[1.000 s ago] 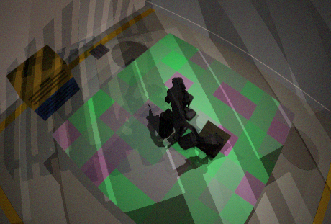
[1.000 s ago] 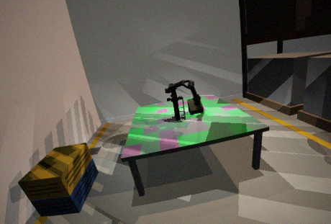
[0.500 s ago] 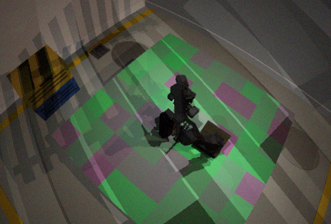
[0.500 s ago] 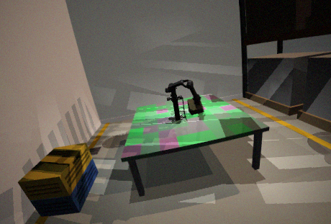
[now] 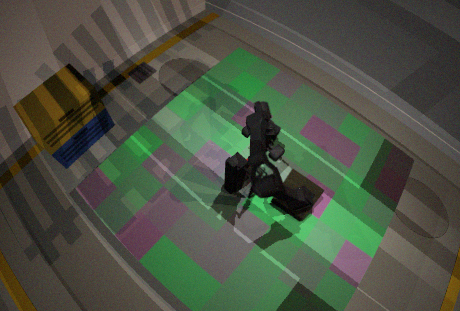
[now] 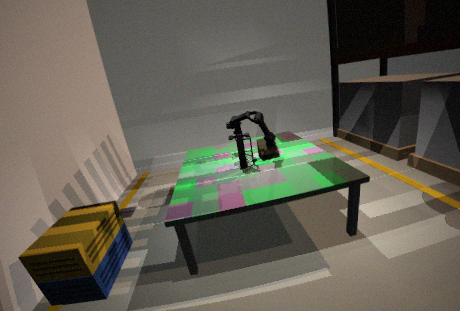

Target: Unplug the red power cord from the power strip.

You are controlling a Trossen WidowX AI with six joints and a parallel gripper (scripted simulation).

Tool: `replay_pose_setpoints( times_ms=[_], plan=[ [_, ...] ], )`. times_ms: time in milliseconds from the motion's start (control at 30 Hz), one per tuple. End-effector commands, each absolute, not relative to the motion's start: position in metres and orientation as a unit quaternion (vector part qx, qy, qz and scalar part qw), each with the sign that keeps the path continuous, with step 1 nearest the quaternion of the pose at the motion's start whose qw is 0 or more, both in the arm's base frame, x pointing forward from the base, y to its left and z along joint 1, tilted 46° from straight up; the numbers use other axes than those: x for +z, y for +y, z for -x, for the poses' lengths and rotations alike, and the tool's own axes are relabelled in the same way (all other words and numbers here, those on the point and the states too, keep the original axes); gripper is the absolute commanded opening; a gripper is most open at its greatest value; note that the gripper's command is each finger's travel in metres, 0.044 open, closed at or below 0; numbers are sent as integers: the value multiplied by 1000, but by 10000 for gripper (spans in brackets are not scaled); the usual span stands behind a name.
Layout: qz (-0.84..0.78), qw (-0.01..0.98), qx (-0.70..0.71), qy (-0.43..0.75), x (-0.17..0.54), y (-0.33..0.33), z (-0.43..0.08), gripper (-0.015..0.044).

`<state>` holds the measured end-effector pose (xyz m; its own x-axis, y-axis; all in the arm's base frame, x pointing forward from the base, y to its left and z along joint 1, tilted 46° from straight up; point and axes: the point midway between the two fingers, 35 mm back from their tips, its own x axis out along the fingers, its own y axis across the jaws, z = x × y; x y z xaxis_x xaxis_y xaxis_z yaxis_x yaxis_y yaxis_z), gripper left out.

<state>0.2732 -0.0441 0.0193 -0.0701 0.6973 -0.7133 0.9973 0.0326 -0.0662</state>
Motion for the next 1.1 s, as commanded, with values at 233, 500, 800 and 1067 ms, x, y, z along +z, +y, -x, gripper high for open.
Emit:
replay_pose_setpoints(
  times_ms=[233,500,800,1067],
  plan=[
    [-628,260,-288,675,21,-39,-274,160],
    [-635,250,-293,669,27,-47,-274,160],
    [-635,250,-293,669,29,-44,-275,160],
    [-635,250,-293,669,38,-35,-276,160]
  ],
)
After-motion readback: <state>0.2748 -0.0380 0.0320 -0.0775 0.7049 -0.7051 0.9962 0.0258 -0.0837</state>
